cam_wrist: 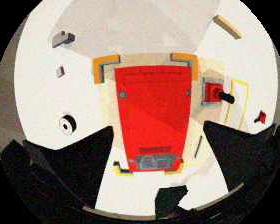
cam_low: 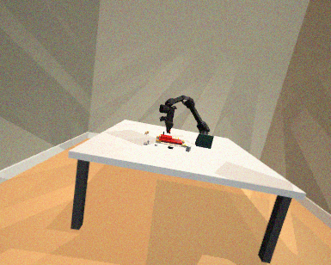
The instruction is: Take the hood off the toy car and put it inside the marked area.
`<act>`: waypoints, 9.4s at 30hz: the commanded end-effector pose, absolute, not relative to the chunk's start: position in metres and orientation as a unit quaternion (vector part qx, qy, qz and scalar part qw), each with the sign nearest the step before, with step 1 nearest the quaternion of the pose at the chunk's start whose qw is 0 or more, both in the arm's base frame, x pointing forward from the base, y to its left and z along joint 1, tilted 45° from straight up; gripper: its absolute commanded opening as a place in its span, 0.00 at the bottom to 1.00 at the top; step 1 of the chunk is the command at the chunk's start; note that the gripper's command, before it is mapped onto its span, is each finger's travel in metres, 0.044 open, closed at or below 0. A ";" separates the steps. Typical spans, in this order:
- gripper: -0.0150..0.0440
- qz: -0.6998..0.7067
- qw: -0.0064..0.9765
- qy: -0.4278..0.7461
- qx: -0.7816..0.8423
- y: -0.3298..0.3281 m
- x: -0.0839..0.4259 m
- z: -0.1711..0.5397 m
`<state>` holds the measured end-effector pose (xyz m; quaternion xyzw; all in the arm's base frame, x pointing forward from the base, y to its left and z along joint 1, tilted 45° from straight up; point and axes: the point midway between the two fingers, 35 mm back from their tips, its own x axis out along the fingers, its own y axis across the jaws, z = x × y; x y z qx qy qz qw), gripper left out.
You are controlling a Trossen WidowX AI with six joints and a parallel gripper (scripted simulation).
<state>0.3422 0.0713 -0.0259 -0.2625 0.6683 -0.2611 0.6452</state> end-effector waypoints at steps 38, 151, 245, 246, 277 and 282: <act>1.00 -0.261 0.644 0.668 -0.267 0.047 0.341 -0.049; 0.25 -0.259 0.644 0.668 -0.267 0.068 0.343 0.003; 0.25 -0.264 0.642 0.669 -0.267 -0.096 0.302 0.102; 0.25 -0.264 0.642 0.669 -0.267 -0.096 0.302 0.102; 0.25 -0.266 0.641 0.668 -0.269 -0.116 0.299 0.083; 0.25 -0.266 0.641 0.668 -0.269 -0.117 0.299 0.083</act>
